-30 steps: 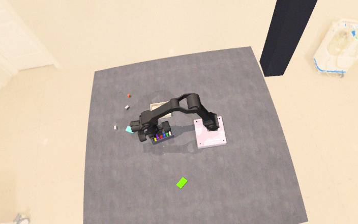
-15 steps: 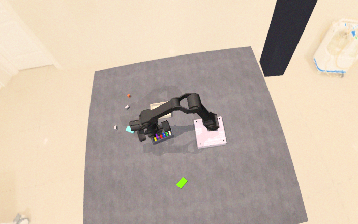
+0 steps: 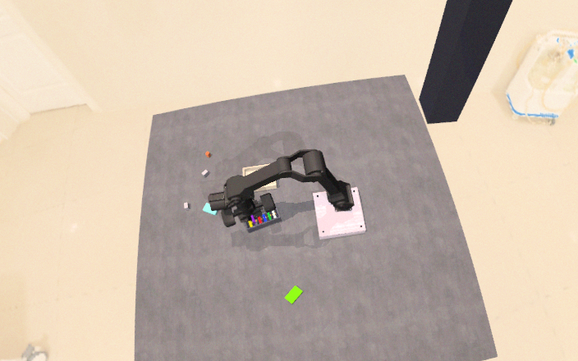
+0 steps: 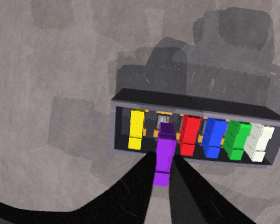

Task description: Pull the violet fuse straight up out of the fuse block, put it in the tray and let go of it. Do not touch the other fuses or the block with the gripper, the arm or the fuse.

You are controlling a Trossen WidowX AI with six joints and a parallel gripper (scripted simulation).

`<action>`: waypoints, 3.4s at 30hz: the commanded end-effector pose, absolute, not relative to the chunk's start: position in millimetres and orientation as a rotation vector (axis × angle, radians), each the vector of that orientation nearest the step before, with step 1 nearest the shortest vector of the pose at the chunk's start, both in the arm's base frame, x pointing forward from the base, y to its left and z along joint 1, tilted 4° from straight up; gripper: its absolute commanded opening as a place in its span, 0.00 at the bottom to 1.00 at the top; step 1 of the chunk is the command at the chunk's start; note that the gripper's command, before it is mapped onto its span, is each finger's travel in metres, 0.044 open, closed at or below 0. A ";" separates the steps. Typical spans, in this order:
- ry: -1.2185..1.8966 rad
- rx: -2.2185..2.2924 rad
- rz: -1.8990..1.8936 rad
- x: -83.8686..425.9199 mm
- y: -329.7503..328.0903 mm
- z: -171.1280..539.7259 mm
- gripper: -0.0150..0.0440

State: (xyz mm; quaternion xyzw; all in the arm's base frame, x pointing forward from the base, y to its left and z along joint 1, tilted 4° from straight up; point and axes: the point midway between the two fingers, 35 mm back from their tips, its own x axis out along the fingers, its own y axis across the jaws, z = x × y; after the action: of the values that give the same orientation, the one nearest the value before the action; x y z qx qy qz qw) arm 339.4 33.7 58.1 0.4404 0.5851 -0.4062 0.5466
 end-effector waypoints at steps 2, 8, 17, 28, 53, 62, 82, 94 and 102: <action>1.385 1.038 -0.963 339.5 32.8 60.8 0.25; 1.385 1.038 -0.963 339.8 32.2 70.4 0.25; 1.385 1.038 -0.963 339.7 31.3 82.7 0.25; 1.379 1.034 -0.966 346.3 -27.1 79.7 0.25; 1.377 1.027 -0.973 320.6 -167.1 71.8 0.25; 1.377 1.027 -0.973 320.9 -166.7 59.7 0.25; 1.377 1.027 -0.973 319.9 -164.9 31.8 0.25; 1.373 1.030 -0.972 321.0 -165.2 34.7 0.79; 1.377 1.027 -0.973 320.6 -167.0 71.8 0.81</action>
State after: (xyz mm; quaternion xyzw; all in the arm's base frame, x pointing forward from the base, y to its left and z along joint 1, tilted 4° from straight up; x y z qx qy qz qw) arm 321.9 -167.0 68.1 0.4365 0.5787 -0.4112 0.5526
